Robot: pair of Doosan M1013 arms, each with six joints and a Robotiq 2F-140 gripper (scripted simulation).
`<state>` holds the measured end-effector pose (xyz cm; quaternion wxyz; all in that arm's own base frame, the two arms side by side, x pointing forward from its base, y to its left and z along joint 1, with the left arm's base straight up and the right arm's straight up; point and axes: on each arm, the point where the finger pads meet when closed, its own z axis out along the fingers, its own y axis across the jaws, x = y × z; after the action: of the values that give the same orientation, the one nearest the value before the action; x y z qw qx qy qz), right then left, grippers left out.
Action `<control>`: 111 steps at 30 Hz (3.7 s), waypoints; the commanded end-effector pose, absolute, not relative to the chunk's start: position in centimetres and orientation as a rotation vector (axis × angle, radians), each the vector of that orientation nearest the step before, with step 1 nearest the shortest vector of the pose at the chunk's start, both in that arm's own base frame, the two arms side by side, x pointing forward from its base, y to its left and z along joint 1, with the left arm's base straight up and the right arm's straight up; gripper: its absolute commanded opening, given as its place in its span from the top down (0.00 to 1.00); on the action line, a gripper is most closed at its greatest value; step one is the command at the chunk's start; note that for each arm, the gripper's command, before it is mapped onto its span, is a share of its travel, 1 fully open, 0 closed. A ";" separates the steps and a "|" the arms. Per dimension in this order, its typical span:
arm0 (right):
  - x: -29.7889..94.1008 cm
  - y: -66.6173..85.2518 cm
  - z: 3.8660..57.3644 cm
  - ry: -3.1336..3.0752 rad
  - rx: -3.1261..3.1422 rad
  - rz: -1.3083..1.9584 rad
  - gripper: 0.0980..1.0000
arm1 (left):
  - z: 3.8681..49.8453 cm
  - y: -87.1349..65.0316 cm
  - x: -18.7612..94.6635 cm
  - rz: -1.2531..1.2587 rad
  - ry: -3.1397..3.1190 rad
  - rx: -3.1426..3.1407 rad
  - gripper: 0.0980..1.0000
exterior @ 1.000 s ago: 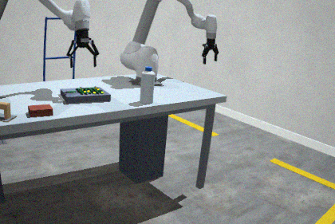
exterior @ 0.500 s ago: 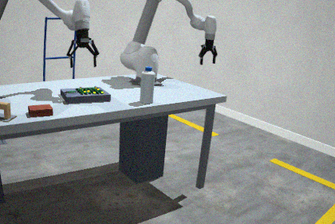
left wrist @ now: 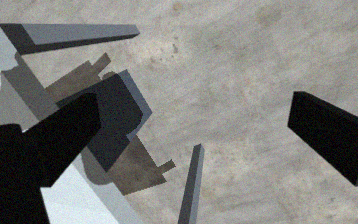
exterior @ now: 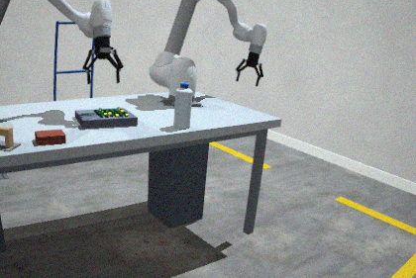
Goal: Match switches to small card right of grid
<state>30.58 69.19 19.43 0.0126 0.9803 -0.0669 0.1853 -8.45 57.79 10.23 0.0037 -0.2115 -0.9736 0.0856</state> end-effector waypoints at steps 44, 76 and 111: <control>29.7 61.2 11.8 -0.209 3.056 0.577 0.00 | 12.1 31.8 -5.3 1.035 -2.639 -2.363 0.00; 29.7 61.2 11.8 -0.209 3.056 0.578 0.00 | 12.1 31.8 -5.3 1.035 -2.639 -2.363 0.00; 29.7 61.3 11.9 -0.226 3.057 0.576 1.00 | 12.1 31.8 -5.3 1.035 -2.639 -2.363 0.00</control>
<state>29.67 61.19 11.76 0.0122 0.9802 -0.0696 0.1850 -5.26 31.78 12.06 -0.2716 -0.6162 -0.6881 0.2702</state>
